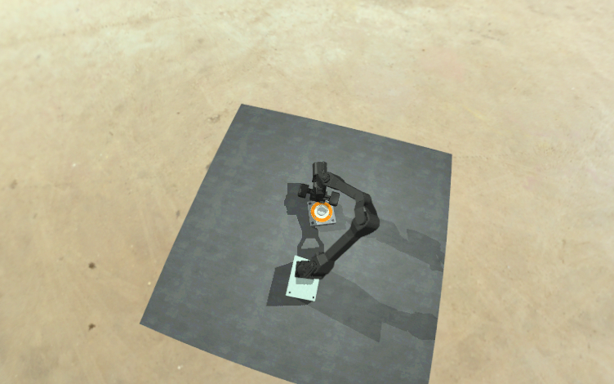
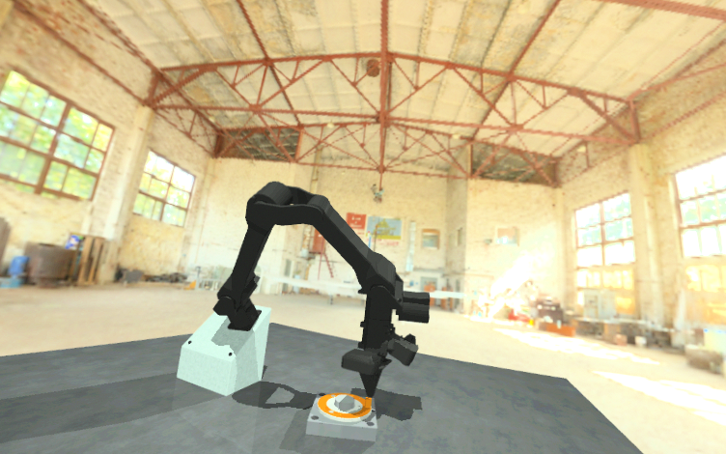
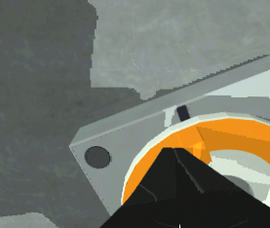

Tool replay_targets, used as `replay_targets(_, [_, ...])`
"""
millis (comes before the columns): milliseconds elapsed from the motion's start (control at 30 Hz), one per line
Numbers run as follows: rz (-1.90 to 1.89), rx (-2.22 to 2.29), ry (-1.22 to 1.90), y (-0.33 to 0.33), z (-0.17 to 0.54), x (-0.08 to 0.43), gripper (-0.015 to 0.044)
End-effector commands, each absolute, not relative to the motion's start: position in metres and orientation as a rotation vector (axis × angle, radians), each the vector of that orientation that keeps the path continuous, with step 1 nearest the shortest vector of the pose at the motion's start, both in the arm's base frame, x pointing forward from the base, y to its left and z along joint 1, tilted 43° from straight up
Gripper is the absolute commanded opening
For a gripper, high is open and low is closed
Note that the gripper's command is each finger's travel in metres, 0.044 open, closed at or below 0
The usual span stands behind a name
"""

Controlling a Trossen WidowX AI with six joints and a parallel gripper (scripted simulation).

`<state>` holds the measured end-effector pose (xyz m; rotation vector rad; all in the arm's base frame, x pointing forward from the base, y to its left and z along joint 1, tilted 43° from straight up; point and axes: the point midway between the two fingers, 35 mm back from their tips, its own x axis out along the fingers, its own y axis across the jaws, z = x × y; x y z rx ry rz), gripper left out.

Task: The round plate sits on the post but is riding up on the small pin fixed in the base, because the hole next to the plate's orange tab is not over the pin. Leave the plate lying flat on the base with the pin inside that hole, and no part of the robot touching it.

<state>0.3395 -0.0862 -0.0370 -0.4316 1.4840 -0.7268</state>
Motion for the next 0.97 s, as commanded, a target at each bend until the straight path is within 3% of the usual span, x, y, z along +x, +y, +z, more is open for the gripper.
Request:
replay_targets(0, [-0.729,-0.432,1.479,-0.079,-0.028,0.342,0.0000])
replay_targets(933, [-0.727,-0.438,1.483,-0.065,-0.013,0.339,0.0000])
